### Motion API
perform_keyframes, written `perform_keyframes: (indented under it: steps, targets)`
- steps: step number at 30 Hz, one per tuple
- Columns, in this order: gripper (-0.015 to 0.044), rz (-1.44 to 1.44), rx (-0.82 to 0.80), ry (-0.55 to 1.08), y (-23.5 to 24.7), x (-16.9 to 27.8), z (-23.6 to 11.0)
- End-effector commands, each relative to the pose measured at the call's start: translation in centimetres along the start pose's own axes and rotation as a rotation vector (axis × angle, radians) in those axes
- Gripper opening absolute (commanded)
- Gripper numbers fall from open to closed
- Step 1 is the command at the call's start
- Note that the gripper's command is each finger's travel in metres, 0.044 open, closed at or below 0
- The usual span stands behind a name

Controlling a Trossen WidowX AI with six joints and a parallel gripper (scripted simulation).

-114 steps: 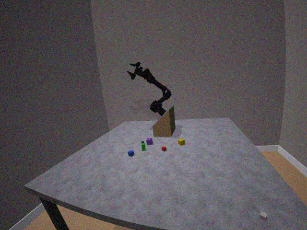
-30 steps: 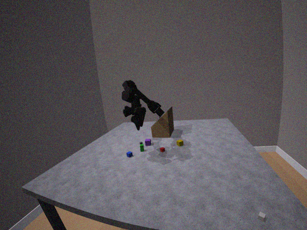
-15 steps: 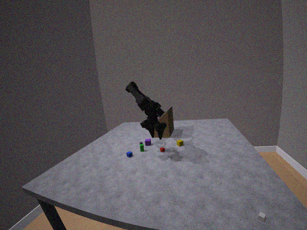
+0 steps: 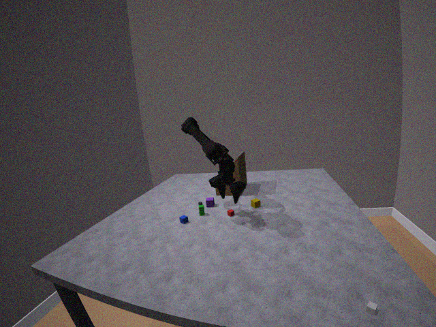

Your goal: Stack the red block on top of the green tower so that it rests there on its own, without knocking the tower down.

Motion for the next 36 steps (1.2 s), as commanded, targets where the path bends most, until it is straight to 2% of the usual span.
perform_keyframes:
  steps: [1, 3, 36]
  targets:
    - [0.044, -0.011, 0.02, 0.004, -0.3, 0.2, 2.5]
    - [0.044, -0.011, 0.021, 0.003, -0.4, 0.3, 3.8]
    - [0.044, -0.011, 0.023, 0.002, -0.7, 0.4, 7.0]
Point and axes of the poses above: the point midway between the two fingers, 35 mm back from their tips, its own z axis out along the fingers, its own y axis across the jaws, x = y × z, the point moved 8 cm from there along -z, back along the fingers, and after that the axes turned 13 degrees about z, right-handed, at the moved point
